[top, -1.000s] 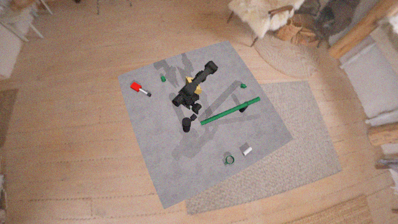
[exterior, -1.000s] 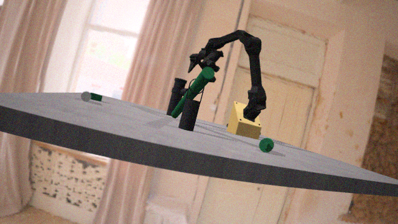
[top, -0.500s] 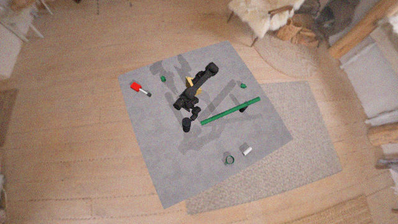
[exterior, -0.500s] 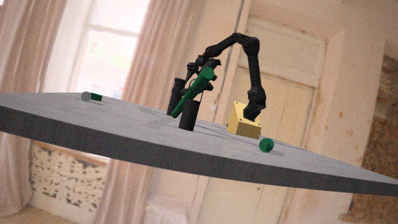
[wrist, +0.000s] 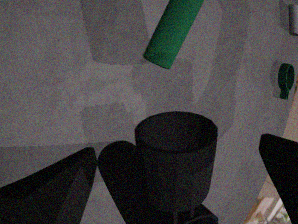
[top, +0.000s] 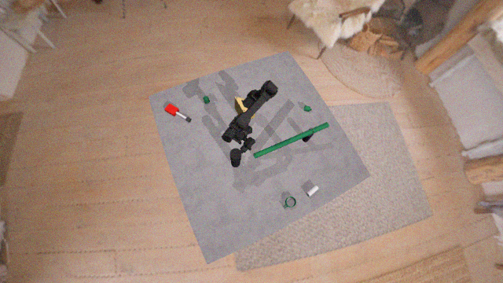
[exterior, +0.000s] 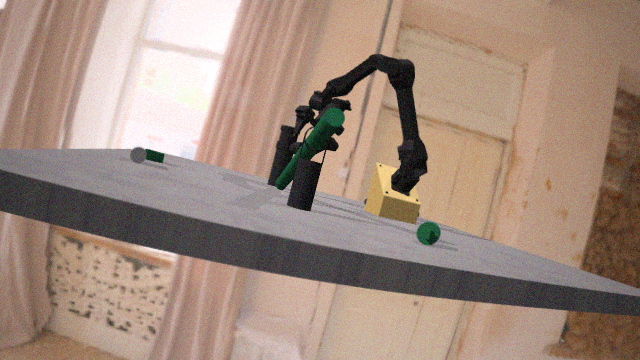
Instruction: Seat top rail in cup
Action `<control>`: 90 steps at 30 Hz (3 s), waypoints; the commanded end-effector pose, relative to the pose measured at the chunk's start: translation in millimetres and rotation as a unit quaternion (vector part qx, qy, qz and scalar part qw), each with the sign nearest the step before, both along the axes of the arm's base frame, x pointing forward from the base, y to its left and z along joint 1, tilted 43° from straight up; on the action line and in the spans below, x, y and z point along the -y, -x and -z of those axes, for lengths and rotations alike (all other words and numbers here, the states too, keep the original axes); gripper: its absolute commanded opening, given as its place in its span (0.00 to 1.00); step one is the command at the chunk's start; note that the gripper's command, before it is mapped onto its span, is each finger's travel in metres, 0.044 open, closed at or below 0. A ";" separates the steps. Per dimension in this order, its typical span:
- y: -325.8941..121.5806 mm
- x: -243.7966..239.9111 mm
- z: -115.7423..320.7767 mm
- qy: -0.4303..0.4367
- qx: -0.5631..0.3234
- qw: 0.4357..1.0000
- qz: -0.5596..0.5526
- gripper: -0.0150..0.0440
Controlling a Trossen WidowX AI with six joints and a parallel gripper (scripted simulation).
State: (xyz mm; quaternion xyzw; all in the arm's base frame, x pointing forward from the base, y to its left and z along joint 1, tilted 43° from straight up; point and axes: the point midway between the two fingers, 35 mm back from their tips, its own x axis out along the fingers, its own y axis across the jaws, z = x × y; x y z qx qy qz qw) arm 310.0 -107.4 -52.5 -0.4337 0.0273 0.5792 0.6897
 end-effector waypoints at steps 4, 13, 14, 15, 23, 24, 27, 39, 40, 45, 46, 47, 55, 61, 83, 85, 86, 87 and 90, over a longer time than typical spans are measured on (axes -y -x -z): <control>-2.9 -9.9 6.4 -0.005 -0.002 1.000 0.002 1.00; -7.4 -22.0 13.7 -0.006 -0.002 1.000 0.002 1.00; -7.9 -23.4 14.4 -0.007 -0.002 1.000 0.002 1.00; -8.3 -24.8 15.2 -0.007 -0.002 1.000 0.002 1.00; -11.3 -34.9 20.5 -0.009 -0.001 1.000 0.001 1.00; -11.4 -35.1 20.6 -0.009 -0.001 1.000 0.001 0.96; -11.4 -35.1 20.6 -0.009 -0.001 1.000 0.001 0.82; -11.5 -35.2 20.6 -0.008 -0.002 1.000 0.002 0.39; -11.9 -35.4 20.5 -0.008 -0.003 1.000 0.004 0.34; -15.3 -37.0 19.7 -0.006 -0.017 1.000 0.019 0.25; -16.0 -37.3 19.5 -0.005 -0.019 1.000 0.022 0.25; -16.5 -37.5 19.4 -0.005 -0.021 0.999 0.024 0.25; -21.5 -39.5 18.5 -0.001 -0.040 0.998 0.046 0.25; -24.5 -40.7 18.1 0.001 -0.052 0.997 0.059 0.25; -39.2 -44.9 16.8 0.010 -0.105 0.987 0.119 0.25; -39.9 -45.1 16.8 0.011 -0.107 0.987 0.122 0.25; -40.6 -45.2 16.8 0.011 -0.110 0.986 0.125 0.25; -41.4 -45.4 16.8 0.012 -0.113 0.985 0.128 0.25; -44.3 -46.0 16.7 0.014 -0.123 0.982 0.140 0.25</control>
